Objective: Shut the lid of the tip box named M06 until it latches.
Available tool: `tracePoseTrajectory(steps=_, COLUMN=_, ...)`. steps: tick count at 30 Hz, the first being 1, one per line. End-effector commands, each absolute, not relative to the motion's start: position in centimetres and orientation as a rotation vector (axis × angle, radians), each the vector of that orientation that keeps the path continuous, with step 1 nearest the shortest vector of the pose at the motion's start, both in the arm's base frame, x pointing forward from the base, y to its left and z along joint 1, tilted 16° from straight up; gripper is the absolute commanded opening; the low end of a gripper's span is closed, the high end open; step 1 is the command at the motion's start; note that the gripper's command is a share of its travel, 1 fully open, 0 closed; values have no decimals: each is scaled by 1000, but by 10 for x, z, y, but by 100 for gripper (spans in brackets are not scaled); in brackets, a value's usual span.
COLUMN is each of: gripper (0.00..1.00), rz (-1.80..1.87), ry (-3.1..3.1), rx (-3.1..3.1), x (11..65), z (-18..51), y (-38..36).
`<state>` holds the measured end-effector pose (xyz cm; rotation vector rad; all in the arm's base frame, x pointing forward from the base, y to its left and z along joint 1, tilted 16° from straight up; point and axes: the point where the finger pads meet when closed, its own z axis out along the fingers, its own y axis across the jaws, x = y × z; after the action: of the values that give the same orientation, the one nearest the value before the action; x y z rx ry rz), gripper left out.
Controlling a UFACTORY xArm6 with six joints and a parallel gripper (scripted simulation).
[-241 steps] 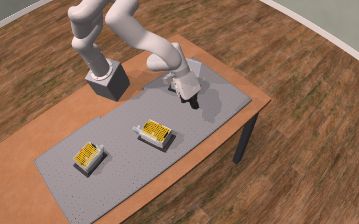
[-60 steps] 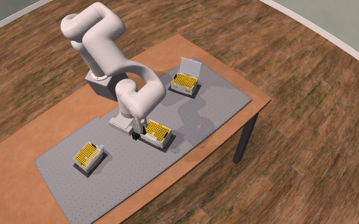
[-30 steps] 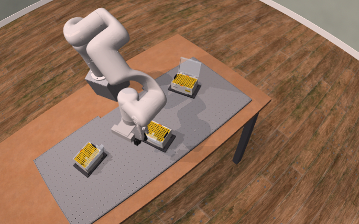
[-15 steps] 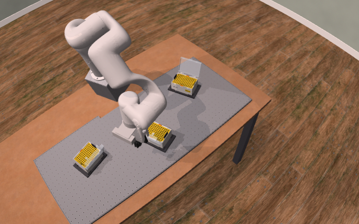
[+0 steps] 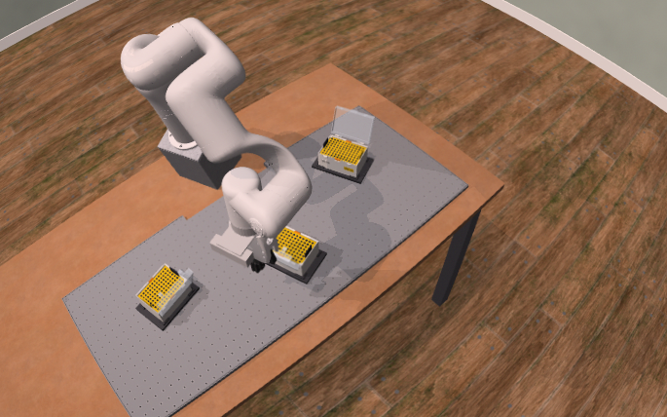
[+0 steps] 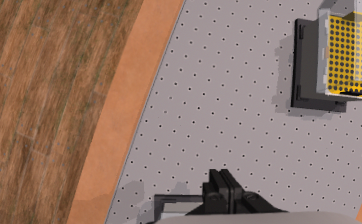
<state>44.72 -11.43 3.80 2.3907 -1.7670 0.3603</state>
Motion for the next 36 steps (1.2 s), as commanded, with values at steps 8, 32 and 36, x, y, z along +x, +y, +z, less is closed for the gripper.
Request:
tracePoseTrajectory(steps=8, gripper=0, rz=365, ry=-1768, rx=2391, x=444, z=37, y=-101)
tracePoseTrajectory(steps=32, gripper=0, rz=365, ry=-1768, rx=2391, x=436, z=33, y=-75)
tracePoseTrajectory(steps=36, gripper=0, rz=365, ry=-1768, rx=2391, x=435, z=33, y=-70)
